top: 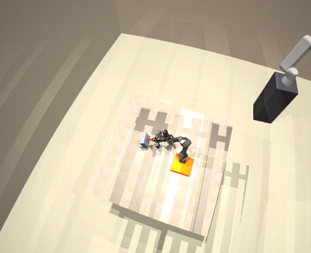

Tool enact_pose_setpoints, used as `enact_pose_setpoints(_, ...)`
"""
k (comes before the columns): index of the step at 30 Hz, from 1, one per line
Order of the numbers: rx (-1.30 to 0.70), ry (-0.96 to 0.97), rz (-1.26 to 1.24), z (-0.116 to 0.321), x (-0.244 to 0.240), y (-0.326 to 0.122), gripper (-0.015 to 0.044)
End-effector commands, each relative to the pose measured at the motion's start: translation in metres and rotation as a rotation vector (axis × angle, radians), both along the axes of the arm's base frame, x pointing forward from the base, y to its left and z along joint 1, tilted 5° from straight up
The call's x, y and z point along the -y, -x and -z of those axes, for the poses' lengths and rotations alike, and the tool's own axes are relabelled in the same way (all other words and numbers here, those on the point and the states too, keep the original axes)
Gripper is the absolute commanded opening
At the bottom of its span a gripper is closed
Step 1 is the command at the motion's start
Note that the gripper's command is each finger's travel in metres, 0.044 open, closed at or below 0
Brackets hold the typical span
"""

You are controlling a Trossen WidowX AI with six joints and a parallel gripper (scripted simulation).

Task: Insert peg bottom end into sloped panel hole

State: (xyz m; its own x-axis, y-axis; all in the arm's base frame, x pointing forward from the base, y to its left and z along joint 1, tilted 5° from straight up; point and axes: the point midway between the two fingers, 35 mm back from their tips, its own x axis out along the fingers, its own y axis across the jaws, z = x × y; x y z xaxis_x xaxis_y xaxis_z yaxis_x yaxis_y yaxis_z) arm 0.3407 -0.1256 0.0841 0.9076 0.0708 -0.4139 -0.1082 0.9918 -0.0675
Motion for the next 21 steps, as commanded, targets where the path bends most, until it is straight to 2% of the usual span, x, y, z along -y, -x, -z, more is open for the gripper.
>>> enact_pose_setpoints(1,0.005,0.004,-0.004,-0.0025,0.0005,-0.0025,0.0)
enact_pose_setpoints(21,0.006,0.004,-0.004,0.0014,0.0013,-0.0098,0.0)
